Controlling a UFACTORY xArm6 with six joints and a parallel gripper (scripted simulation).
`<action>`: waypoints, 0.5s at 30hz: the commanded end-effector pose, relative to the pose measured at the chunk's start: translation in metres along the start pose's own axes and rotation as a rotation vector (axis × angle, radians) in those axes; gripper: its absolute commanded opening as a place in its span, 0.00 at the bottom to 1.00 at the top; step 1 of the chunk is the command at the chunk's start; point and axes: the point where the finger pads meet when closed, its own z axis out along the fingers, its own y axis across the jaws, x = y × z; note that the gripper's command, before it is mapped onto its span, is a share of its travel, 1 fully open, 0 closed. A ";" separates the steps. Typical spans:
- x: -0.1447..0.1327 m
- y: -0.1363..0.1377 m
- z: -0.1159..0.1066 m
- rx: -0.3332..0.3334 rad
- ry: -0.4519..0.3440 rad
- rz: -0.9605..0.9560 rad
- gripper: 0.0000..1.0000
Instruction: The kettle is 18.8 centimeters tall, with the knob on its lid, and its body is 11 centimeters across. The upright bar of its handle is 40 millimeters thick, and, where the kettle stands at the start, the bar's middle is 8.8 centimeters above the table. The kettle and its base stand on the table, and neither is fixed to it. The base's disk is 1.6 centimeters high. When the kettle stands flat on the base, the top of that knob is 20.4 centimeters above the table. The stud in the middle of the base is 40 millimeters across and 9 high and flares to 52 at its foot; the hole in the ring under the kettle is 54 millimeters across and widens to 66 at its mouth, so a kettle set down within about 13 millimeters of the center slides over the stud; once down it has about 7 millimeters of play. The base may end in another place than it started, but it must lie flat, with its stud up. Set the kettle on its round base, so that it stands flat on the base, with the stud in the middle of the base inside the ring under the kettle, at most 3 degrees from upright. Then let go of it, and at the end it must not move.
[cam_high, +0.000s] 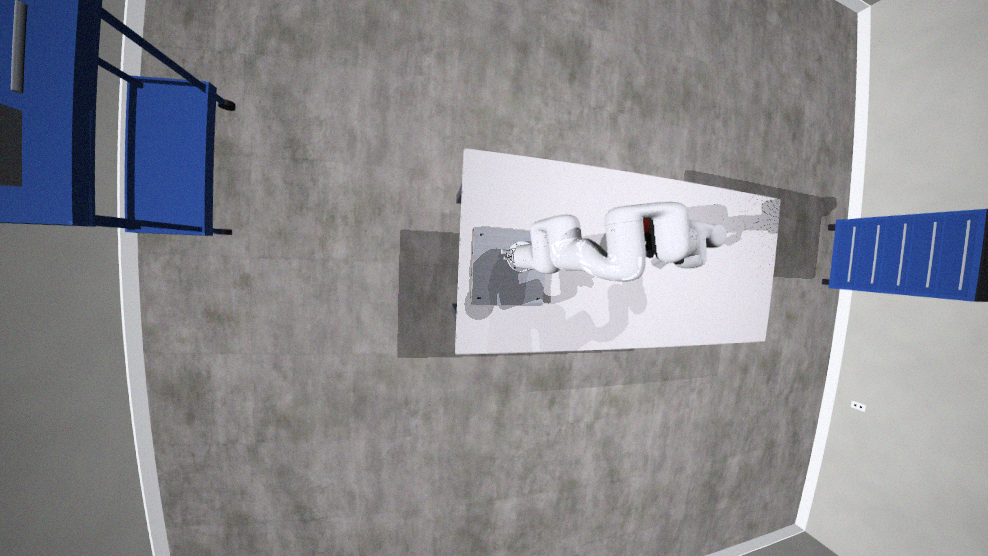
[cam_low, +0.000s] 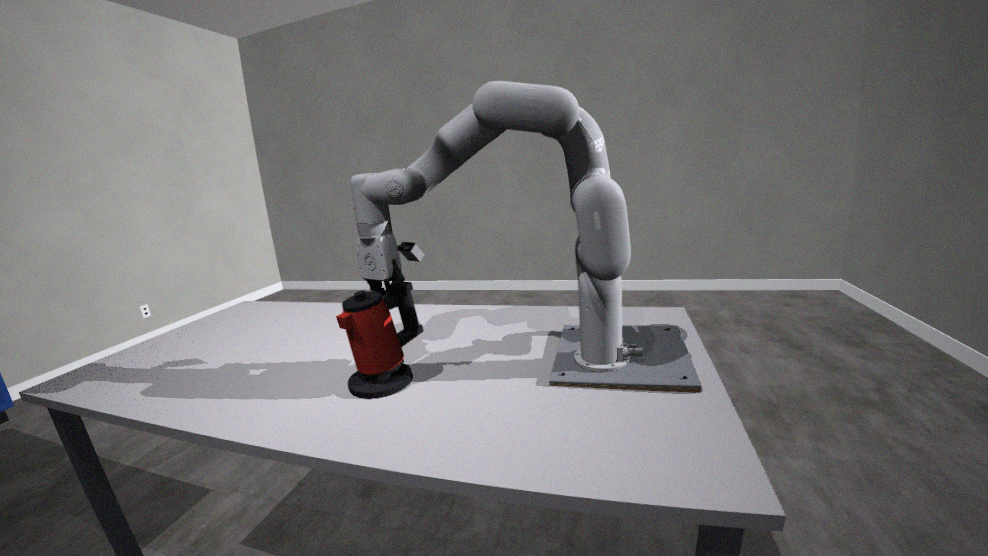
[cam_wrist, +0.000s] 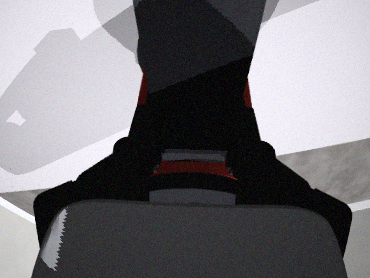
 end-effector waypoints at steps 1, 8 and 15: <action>-0.001 -0.002 0.002 0.006 -0.003 0.000 0.00; -0.001 -0.002 0.005 0.006 -0.003 0.000 0.00; -0.001 -0.002 0.005 0.006 -0.003 0.000 0.00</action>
